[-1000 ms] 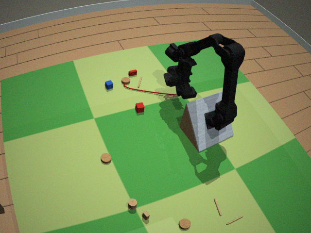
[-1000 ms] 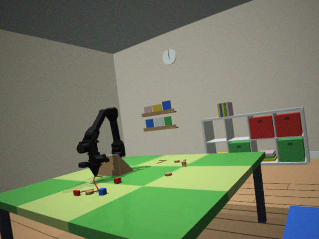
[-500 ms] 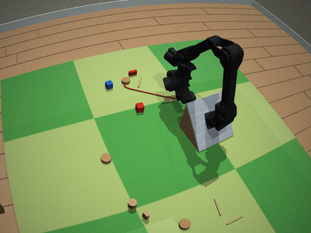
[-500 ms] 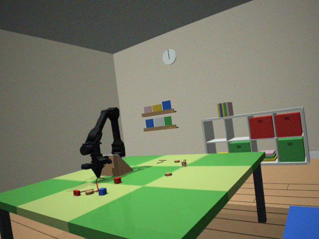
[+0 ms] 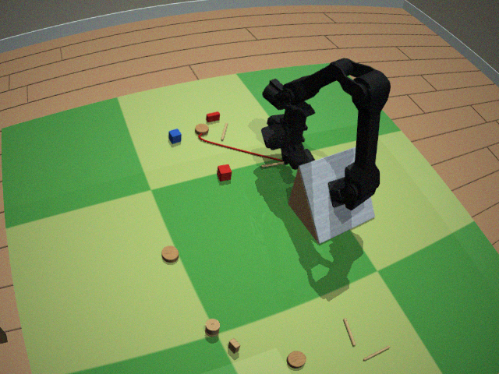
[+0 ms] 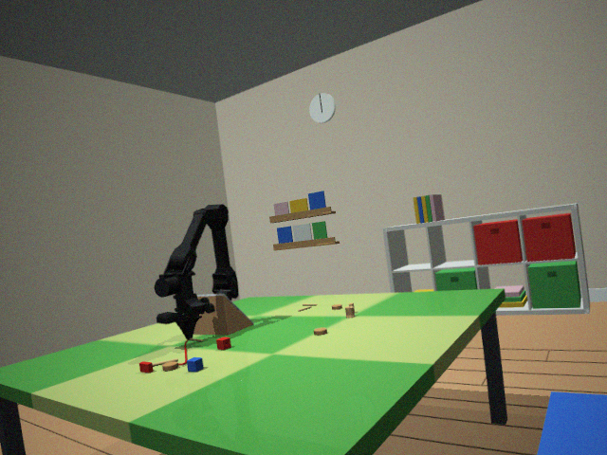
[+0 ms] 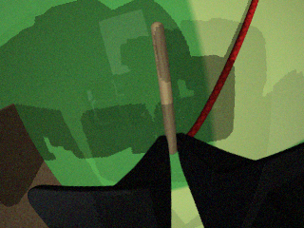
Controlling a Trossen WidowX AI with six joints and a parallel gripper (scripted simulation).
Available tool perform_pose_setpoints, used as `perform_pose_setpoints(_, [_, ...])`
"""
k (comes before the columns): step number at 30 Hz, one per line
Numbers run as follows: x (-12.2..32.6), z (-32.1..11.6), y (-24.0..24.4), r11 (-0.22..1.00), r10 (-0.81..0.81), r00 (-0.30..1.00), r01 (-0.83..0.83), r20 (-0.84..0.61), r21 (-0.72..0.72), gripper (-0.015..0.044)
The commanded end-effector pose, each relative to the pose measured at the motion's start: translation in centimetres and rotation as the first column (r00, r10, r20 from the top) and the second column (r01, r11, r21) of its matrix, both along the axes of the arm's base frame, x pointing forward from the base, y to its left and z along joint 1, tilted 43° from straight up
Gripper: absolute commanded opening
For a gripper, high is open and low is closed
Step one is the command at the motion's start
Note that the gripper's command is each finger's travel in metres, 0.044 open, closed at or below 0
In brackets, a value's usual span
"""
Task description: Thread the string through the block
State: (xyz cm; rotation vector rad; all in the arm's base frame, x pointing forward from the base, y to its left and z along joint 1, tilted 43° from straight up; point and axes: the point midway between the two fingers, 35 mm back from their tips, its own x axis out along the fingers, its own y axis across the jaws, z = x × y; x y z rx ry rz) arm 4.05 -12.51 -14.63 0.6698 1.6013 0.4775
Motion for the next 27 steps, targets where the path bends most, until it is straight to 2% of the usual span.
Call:
perform_pose_setpoints(1, [0.1, 0.0, 0.2, 1.0, -0.004, 1.0, 0.004, -0.003, 0.004, 0.0])
perform_pose_setpoints(27, [3.3, -0.4, -0.6, 1.0, -0.005, 1.0, 0.005, 0.001, -0.002, 0.0])
